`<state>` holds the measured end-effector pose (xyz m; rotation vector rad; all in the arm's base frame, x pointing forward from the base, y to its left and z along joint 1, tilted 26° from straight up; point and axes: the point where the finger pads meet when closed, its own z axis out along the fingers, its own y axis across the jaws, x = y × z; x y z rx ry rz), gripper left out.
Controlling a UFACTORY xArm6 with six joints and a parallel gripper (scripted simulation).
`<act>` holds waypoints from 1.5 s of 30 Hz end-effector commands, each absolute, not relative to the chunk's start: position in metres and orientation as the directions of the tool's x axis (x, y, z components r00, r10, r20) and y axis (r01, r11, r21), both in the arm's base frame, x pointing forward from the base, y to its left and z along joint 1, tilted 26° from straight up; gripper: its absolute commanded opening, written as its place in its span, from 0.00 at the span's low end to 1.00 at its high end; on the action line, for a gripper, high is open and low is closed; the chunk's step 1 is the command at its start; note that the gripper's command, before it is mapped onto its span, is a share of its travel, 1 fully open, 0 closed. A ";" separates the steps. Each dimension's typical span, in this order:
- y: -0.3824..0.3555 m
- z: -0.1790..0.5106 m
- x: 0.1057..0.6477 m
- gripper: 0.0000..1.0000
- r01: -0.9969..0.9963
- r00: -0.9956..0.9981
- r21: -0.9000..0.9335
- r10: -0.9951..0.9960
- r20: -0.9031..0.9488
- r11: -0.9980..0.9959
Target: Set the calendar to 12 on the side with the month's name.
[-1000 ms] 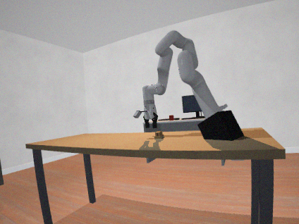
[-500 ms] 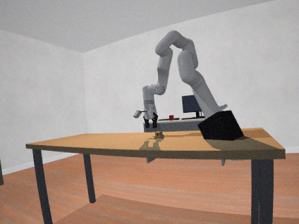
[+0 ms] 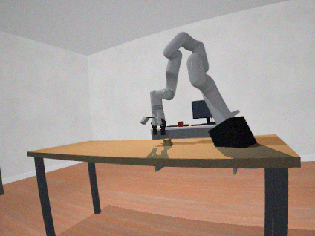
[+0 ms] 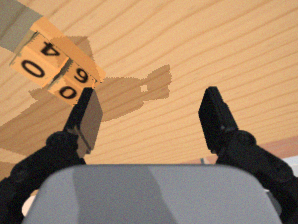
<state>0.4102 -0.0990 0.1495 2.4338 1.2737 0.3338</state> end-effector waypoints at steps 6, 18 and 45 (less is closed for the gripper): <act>-0.099 0.151 0.411 1.00 0.737 0.561 0.432 0.827 0.037 -0.520; -0.099 0.152 0.411 1.00 0.767 0.522 0.430 0.853 0.012 -0.476; -0.097 0.160 0.415 1.00 0.943 0.023 0.330 0.975 -0.219 0.052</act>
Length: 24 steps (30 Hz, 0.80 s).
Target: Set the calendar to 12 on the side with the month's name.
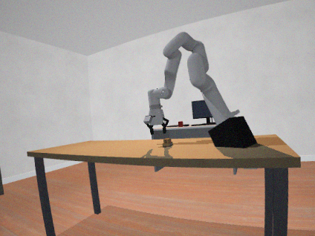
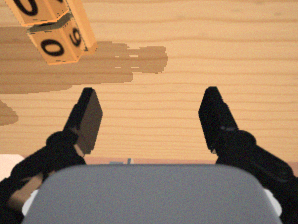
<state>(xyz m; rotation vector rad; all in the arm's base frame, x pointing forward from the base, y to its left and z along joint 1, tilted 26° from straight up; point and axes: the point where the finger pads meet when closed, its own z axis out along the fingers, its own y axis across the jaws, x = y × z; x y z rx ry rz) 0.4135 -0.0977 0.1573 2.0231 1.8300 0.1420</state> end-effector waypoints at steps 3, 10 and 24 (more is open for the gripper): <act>-0.097 0.162 0.415 1.00 0.943 -0.059 0.304 0.968 -0.245 0.134; -0.096 0.164 0.416 1.00 0.929 -0.191 0.258 0.940 -0.281 0.266; -0.093 0.170 0.417 1.00 0.799 -0.526 0.119 0.782 -0.336 0.589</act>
